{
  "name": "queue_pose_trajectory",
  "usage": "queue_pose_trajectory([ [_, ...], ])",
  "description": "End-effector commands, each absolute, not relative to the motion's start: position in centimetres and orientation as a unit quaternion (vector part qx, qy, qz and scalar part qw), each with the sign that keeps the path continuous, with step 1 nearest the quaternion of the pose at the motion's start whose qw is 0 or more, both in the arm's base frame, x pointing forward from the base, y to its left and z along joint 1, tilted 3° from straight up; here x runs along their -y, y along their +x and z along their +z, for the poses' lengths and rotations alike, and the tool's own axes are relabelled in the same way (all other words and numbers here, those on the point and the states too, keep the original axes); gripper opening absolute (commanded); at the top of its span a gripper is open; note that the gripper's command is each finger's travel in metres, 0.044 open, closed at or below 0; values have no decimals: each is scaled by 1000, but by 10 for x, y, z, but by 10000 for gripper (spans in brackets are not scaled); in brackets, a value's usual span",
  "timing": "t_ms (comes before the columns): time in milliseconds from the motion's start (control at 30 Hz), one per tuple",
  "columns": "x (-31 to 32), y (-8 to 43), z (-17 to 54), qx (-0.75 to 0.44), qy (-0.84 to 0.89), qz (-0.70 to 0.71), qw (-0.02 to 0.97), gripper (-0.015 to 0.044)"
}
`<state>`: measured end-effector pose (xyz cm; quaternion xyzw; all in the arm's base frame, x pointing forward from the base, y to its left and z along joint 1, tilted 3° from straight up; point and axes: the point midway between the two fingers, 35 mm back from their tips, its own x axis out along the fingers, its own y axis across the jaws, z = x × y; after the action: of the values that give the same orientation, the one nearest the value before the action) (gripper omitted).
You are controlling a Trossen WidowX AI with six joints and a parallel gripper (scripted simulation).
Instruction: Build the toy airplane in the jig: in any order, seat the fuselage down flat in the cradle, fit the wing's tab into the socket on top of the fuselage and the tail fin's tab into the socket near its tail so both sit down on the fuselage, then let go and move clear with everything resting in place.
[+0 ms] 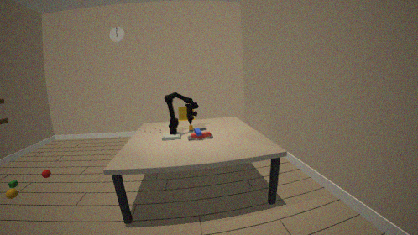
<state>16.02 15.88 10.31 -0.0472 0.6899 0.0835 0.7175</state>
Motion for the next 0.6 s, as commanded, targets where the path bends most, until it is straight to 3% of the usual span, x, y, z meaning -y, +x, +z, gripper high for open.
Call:
queue_pose_trajectory([
  [0, -159, 160, 98, -690, -45, 81, 718, 440],
  [567, -161, 162, 70, -690, -45, 81, 718, 440],
])
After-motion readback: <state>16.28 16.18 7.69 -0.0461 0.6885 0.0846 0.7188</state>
